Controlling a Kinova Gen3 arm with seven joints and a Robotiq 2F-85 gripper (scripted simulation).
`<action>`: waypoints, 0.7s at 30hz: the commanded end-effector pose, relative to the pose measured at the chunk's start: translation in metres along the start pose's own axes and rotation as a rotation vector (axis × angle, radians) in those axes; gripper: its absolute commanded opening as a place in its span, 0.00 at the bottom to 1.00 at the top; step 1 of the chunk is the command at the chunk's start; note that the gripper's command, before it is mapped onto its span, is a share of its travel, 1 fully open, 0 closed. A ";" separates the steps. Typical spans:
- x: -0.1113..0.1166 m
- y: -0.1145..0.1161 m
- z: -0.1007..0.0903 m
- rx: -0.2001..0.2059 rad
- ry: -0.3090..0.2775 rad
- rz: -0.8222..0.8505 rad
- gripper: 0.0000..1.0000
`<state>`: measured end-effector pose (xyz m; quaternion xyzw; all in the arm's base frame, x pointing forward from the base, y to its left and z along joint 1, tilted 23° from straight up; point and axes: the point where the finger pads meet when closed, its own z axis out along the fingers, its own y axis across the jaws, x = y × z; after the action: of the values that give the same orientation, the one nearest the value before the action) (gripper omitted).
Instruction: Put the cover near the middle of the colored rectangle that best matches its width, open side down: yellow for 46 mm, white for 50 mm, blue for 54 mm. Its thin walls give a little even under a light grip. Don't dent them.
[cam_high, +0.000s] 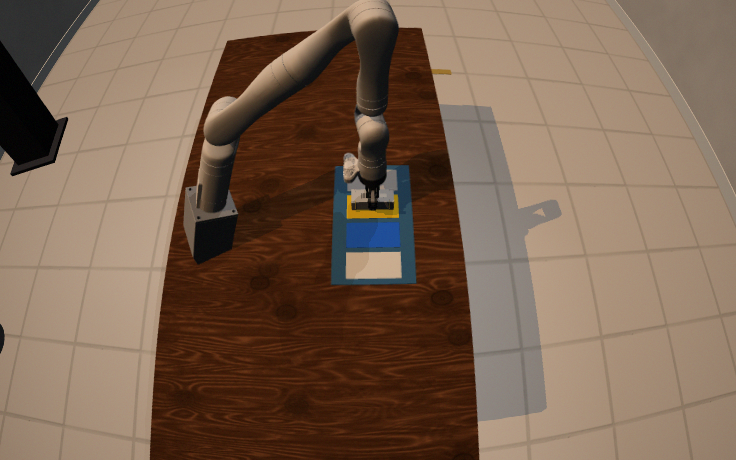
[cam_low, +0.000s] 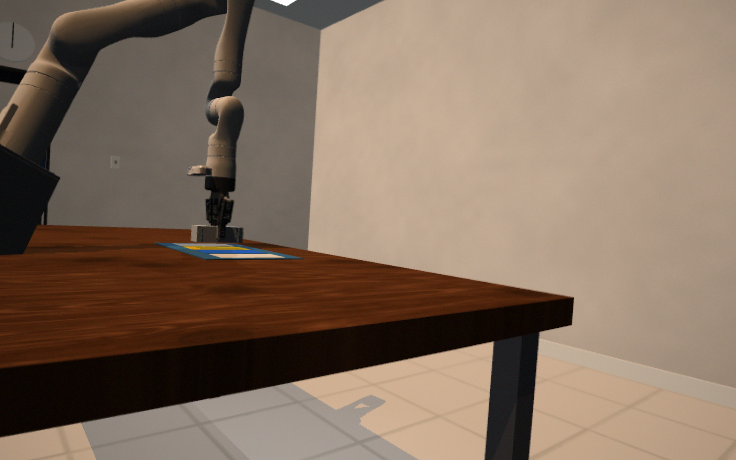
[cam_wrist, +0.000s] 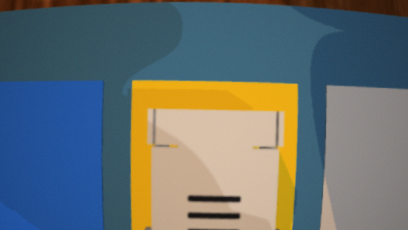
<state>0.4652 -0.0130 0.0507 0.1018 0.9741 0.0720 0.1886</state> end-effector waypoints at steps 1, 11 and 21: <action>-0.001 0.000 0.002 0.000 -0.001 0.000 0.00; -0.001 0.000 0.006 0.000 -0.001 0.000 0.00; -0.001 0.000 0.006 0.000 -0.001 0.000 0.00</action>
<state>0.4677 -0.0124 0.0447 0.1019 0.9741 0.0720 0.1887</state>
